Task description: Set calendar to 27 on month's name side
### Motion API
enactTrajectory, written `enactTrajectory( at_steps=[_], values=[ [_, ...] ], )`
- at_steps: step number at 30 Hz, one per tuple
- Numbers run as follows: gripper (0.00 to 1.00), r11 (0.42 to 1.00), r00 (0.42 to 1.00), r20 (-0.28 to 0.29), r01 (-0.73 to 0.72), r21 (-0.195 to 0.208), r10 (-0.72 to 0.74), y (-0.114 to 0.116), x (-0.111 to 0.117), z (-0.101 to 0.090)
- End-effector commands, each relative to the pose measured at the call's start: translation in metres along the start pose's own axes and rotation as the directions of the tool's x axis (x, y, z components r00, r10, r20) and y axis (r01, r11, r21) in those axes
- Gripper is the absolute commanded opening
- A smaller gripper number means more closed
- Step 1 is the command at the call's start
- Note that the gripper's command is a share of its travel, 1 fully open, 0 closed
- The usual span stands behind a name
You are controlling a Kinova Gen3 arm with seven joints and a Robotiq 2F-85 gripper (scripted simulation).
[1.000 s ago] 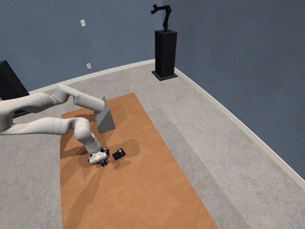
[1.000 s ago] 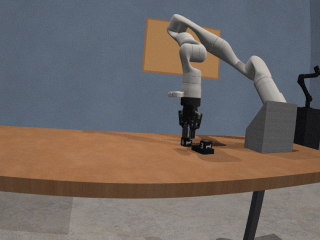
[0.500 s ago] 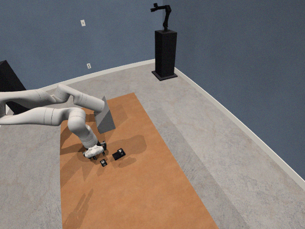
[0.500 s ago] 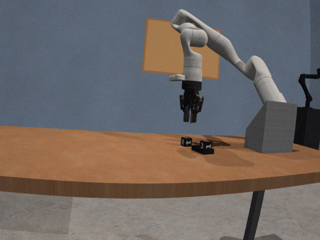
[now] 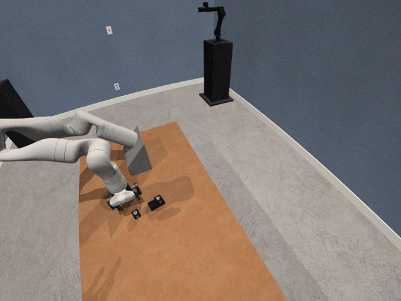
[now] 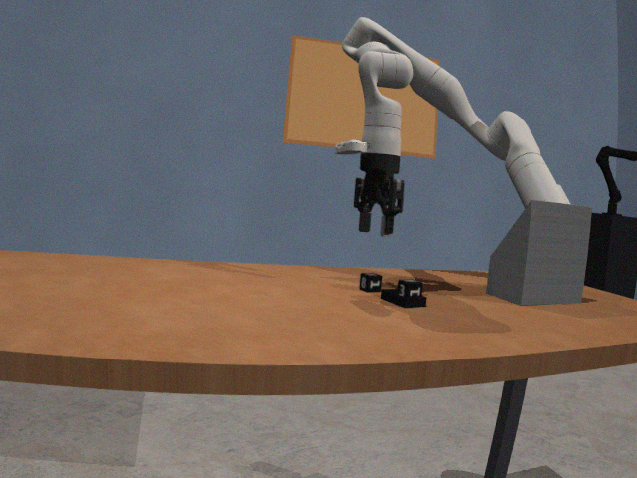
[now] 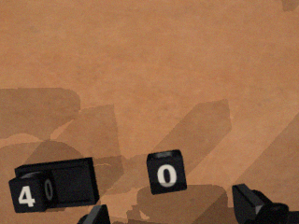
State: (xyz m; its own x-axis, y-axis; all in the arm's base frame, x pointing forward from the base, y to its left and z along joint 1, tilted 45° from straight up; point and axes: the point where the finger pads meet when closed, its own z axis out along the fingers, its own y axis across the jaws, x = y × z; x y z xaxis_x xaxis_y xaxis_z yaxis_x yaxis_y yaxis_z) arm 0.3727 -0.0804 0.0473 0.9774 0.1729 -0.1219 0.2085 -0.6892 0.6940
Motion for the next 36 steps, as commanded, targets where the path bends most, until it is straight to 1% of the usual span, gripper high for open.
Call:
enactTrajectory(
  at_steps=[1, 16, 24, 30, 36],
  values=[
    [1.0, 1.0, 1.0, -0.002, 0.0, 0.0, 0.0, -0.0001, 0.0005, -0.0007],
    [1.0, 1.0, 1.0, -0.002, -0.002, 0.0, 0.002, -0.0001, 0.0005, -0.0007],
    [1.0, 1.0, 1.0, -0.002, -0.027, 0.0, 0.027, -0.0002, 0.0005, -0.0005],
    [1.0, 0.995, 0.995, -0.001, -0.096, 0.0, 0.096, -0.0003, 0.0003, 0.0],
    [1.0, 0.976, 0.976, 0.0, -0.217, 0.0, 0.217, -0.0005, 0.0, 0.0008]
  ],
)
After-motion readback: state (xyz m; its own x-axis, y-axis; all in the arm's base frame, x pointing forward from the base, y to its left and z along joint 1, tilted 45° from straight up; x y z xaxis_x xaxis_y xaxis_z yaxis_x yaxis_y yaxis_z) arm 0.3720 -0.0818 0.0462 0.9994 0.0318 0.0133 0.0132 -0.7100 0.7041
